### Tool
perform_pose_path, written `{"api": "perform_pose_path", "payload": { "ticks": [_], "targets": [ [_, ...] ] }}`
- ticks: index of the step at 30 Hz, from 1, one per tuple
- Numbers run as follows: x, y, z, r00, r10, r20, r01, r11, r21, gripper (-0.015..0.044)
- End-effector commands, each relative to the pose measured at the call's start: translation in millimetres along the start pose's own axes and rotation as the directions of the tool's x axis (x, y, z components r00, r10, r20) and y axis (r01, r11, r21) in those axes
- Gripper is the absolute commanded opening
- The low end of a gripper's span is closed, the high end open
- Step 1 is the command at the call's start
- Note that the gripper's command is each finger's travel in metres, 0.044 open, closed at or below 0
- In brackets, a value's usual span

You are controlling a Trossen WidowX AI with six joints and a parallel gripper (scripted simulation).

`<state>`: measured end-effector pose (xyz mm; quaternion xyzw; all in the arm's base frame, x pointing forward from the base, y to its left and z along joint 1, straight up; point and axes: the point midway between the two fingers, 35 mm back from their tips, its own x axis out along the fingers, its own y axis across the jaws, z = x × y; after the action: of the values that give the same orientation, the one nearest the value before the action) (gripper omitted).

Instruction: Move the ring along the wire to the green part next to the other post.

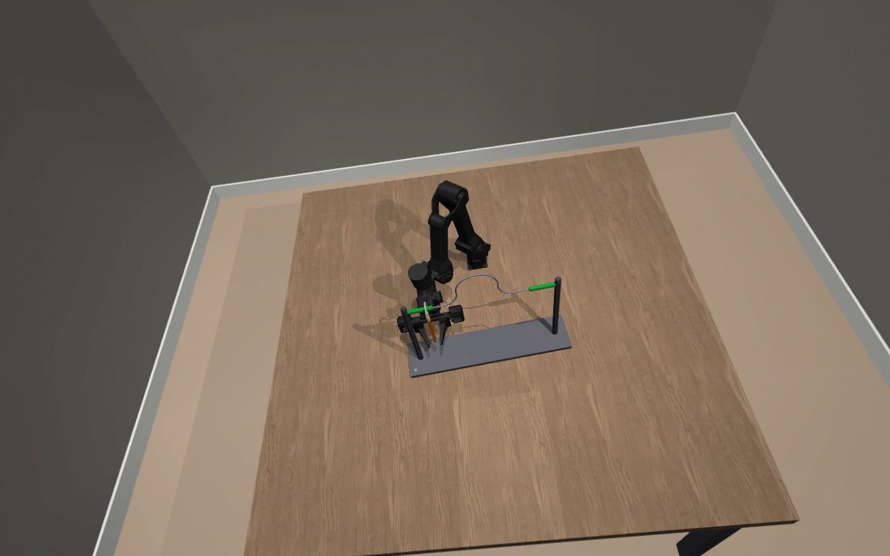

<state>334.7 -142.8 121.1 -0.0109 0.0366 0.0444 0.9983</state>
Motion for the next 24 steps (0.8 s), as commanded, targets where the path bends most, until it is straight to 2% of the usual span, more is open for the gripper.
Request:
{"api": "perform_pose_path", "payload": {
  "ticks": [1, 5, 17, 24],
  "targets": [
    [0.2, -0.8, 0.2, 1.0, -0.005, 0.001, 0.005, 1.0, 0.004, 0.016],
    [0.2, -0.8, 0.2, 1.0, -0.005, 0.001, 0.005, 1.0, 0.004, 0.016],
    [0.0, 0.0, 0.0, 1.0, 0.0, 0.0, 0.0, 1.0, 0.0, -0.015],
    [0.0, 0.0, 0.0, 1.0, 0.0, 0.0, 0.0, 1.0, 0.0, -0.015]
  ]
}}
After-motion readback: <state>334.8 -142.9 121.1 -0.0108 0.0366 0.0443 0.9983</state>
